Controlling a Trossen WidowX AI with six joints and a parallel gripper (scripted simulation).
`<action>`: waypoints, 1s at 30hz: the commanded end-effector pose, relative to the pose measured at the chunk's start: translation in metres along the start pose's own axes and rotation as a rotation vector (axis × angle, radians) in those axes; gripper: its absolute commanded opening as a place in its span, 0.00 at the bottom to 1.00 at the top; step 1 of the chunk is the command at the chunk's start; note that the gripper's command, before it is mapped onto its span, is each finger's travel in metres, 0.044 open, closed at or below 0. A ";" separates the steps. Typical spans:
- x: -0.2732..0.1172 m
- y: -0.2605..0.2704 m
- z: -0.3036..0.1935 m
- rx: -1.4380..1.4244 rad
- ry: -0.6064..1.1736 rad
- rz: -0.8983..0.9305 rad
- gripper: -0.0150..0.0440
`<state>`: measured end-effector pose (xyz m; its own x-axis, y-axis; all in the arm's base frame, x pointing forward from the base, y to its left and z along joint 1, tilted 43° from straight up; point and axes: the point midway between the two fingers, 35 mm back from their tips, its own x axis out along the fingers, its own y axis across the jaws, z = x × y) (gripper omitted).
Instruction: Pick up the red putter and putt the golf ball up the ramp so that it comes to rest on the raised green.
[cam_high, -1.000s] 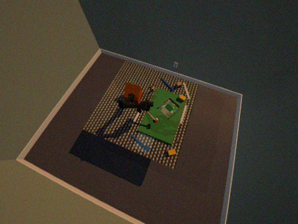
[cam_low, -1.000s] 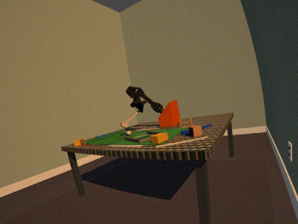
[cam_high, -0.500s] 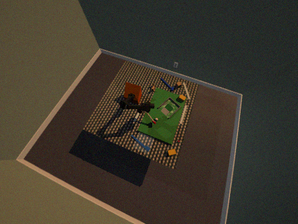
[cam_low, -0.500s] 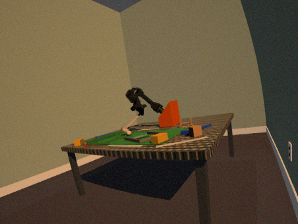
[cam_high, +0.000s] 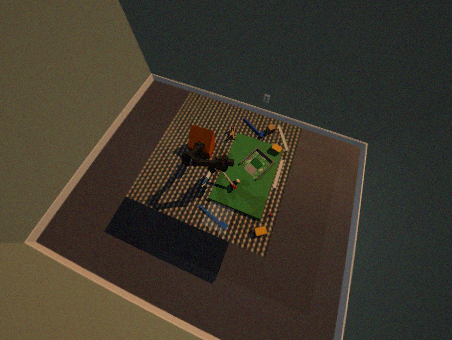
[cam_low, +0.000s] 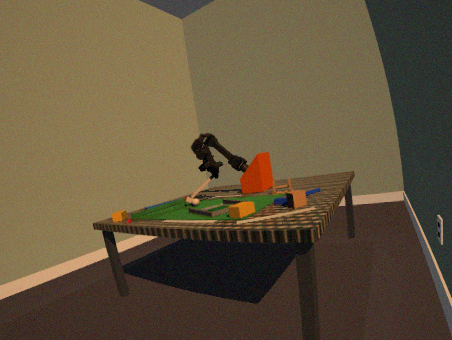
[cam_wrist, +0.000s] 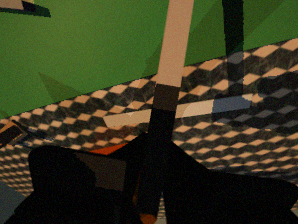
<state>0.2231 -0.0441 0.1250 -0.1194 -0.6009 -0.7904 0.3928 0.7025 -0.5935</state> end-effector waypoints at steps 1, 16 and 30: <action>-0.001 0.000 0.000 0.000 -0.001 0.001 0.25; 0.002 -0.031 0.002 -0.004 -0.006 -0.005 0.25; 0.000 0.064 0.007 -0.002 -0.003 0.007 0.25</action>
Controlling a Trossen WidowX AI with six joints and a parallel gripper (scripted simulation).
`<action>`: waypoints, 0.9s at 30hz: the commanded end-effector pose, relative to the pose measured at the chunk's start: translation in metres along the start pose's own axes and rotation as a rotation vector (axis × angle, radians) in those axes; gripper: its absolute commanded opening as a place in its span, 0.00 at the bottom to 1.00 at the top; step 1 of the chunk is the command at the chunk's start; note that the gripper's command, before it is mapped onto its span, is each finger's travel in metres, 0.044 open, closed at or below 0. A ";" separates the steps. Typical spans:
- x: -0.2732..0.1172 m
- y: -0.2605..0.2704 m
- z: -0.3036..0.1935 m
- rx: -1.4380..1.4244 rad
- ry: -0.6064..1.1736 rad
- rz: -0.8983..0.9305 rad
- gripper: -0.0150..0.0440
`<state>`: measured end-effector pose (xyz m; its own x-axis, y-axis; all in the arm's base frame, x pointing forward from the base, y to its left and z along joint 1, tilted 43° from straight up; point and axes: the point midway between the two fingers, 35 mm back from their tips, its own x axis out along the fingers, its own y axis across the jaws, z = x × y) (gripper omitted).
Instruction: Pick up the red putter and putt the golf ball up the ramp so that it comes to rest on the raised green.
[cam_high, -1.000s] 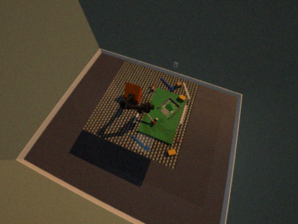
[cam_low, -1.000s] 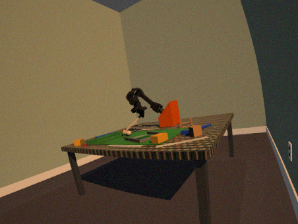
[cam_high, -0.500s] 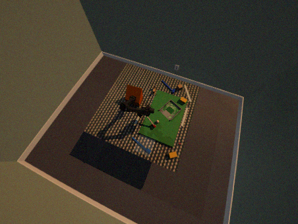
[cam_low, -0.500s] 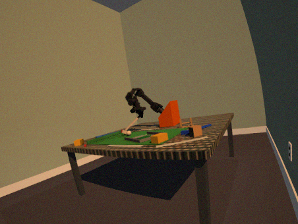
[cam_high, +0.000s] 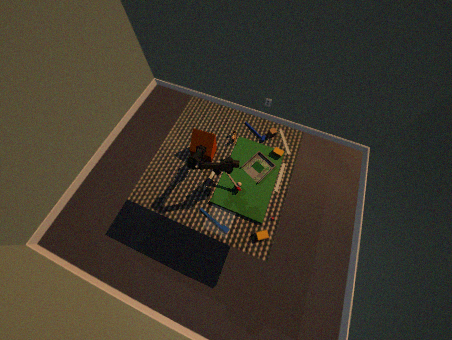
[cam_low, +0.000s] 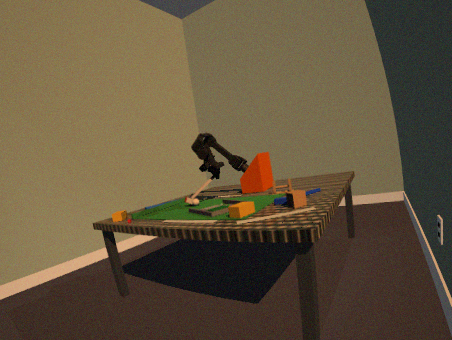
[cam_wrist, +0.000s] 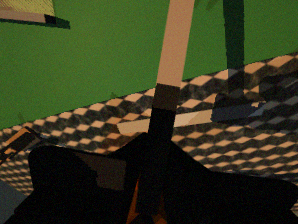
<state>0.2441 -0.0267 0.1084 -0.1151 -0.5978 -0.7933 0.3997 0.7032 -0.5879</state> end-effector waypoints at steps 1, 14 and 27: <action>0.000 0.047 -0.005 -0.010 -0.001 0.000 0.25; -0.021 0.078 -0.016 -0.011 -0.001 -0.002 0.25; -0.047 0.078 -0.024 -0.017 0.000 -0.005 0.25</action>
